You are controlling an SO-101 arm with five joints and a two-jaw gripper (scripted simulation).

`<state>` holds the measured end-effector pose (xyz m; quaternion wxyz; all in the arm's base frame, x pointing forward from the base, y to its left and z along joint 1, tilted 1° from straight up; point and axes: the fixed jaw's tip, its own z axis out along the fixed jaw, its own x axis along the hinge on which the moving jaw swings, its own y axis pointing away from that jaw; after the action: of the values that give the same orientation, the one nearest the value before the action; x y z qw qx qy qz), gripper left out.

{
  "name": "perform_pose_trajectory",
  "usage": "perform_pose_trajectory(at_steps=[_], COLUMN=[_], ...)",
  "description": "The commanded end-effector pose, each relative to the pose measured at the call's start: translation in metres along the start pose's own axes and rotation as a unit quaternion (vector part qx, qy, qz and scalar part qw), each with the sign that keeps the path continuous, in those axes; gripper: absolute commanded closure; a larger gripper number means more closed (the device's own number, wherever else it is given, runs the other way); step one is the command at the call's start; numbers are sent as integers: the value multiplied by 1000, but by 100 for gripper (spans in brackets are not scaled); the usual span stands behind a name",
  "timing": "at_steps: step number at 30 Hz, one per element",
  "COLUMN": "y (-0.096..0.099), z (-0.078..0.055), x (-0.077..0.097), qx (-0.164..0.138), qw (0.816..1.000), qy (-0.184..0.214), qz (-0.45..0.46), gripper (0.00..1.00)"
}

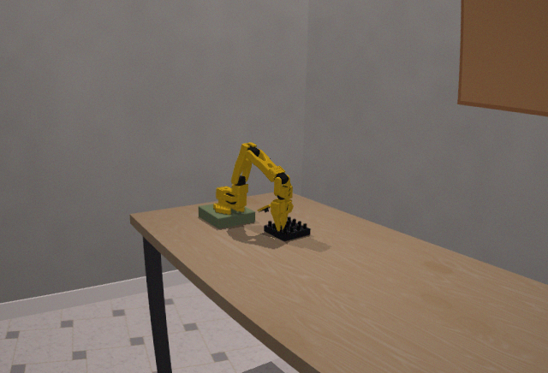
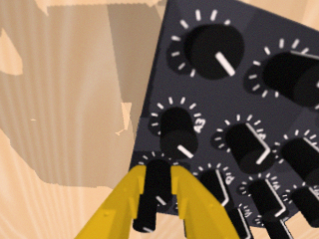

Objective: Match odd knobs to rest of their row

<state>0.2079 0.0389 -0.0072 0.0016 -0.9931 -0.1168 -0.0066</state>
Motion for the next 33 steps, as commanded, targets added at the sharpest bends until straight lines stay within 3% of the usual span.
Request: perform_pose_trajectory(at_steps=[1,12,33], y=[0,0,0], z=[0,0,0], x=[-1,0,0], qx=[-1,-1,-1], qw=[999,992,989], qy=[0,0,0], qz=[-32,-128,-145], gripper=[99,99,99])
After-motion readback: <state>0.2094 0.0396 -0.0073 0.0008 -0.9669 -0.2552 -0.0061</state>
